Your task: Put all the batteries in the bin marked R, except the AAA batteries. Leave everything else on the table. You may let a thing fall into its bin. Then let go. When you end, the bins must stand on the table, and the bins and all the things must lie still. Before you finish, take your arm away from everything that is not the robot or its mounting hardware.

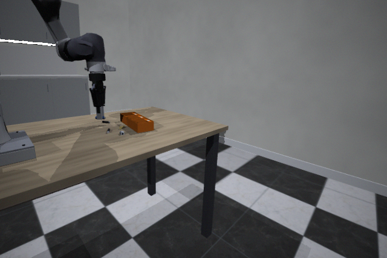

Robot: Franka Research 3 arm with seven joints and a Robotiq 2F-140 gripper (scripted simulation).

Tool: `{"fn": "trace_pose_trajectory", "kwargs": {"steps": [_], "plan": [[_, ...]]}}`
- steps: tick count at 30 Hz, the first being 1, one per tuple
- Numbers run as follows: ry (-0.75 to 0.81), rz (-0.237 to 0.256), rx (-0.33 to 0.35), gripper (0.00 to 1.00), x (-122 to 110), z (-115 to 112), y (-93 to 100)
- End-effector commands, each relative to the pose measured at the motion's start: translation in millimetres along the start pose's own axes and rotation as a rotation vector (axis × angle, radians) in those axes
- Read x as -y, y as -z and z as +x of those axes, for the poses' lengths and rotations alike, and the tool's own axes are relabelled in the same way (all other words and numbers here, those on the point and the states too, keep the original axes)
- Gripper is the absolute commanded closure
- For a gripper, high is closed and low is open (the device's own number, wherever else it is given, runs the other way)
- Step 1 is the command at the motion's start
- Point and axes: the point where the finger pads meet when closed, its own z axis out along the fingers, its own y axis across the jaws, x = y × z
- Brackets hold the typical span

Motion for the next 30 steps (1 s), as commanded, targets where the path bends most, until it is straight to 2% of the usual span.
{"fn": "trace_pose_trajectory", "kwargs": {"steps": [1, 8, 30], "plan": [[-0.003, -0.019, 0.012, 0.95, -6.5, -2.7, 4.7], [-0.003, -0.019, 0.012, 0.95, -6.1, -2.5, 28.0], [-0.003, -0.019, 0.012, 0.95, -6.1, -2.5, 28.0]]}}
